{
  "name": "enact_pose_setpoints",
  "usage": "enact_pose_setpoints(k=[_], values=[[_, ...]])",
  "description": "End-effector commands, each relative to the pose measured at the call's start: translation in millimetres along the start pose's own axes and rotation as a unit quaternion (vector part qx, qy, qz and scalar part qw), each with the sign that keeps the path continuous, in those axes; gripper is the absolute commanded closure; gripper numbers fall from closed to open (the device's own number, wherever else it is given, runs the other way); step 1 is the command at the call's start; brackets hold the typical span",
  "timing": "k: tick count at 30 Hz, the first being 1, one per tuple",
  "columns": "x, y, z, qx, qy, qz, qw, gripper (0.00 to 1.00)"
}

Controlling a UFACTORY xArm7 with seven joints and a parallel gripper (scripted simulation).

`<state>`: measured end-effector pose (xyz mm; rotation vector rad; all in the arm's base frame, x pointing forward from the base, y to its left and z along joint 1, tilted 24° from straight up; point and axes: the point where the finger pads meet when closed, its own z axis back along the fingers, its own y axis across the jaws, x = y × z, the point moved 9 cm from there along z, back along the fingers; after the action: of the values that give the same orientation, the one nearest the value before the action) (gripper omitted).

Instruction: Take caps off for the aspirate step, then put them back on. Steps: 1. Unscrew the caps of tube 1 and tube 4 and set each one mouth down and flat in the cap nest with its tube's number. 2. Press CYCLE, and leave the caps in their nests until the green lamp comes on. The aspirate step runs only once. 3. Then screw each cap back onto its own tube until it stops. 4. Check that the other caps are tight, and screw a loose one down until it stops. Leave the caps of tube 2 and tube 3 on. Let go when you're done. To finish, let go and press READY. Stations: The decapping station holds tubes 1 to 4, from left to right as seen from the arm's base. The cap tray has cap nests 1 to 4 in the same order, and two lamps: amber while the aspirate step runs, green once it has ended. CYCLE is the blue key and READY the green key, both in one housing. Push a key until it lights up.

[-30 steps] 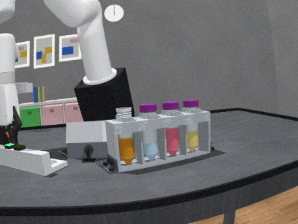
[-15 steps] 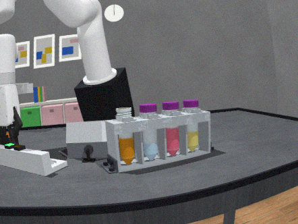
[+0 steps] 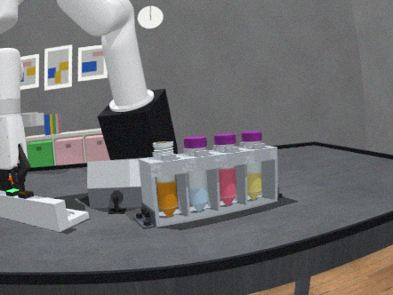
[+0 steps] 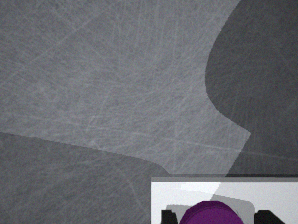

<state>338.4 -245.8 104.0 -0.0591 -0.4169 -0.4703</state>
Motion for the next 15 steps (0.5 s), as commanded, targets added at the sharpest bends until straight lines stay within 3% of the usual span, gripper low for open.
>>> enact_pose_setpoints(k=[1, 6, 7, 15], values=[[0.9, 0.0, -1.5, 0.000, -0.001, 0.000, 1.000, 0.54], [0.9, 0.0, -1.5, 0.000, -0.001, 0.000, 1.000, 0.54], [0.9, 0.0, -1.4, 0.000, -0.001, 0.000, 1.000, 1.00], [0.9, 0.0, -1.5, 0.000, -0.001, 0.000, 1.000, 1.00]])
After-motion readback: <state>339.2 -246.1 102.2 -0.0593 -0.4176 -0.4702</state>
